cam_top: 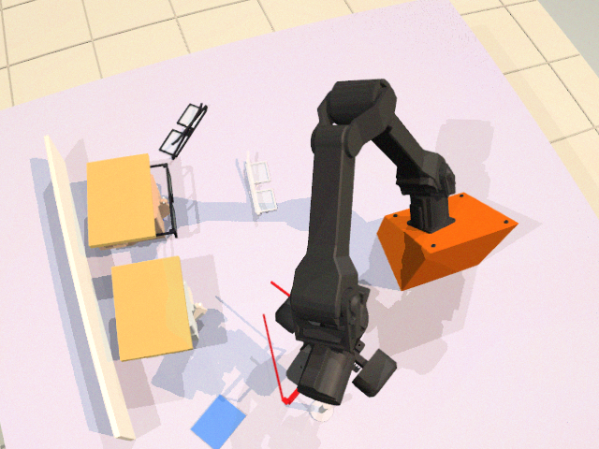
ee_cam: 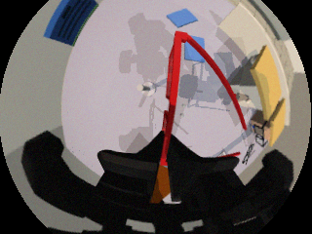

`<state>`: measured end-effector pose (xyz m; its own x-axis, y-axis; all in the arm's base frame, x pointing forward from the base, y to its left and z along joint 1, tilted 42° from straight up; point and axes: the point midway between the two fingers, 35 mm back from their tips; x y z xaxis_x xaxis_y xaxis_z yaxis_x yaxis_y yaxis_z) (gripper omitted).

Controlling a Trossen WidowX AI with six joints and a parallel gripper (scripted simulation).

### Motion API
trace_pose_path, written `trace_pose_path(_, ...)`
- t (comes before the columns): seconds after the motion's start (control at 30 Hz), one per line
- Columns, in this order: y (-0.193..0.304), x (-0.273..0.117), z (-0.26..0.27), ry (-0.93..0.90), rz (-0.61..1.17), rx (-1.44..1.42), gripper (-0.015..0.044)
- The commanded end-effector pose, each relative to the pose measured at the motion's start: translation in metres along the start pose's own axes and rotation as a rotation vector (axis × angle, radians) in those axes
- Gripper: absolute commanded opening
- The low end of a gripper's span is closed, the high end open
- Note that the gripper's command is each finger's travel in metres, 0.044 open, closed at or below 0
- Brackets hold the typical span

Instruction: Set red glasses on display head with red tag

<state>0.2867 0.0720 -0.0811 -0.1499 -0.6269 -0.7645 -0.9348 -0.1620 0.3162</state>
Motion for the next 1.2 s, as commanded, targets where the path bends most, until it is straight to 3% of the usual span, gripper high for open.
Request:
trace_pose_path(0.0,-0.004,0.0,0.022,-0.001,-0.002,0.0,0.0)
trace_pose_path(0.43,-0.005,0.012,0.099,0.014,0.01,0.007,0.0)
trace_pose_path(0.67,-0.006,0.02,0.1,0.014,0.01,0.007,0.0)
trace_pose_path(0.93,-0.005,0.071,0.098,0.016,0.01,0.008,0.0)
trace_pose_path(1.17,-0.003,0.072,0.1,0.016,0.01,0.008,0.0)
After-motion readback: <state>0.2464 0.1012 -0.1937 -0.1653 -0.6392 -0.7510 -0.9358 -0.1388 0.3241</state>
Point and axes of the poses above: the point midway between the two fingers, 35 mm back from their tips, its own x axis out along the fingers, its own z axis across the jaws, y = z × x
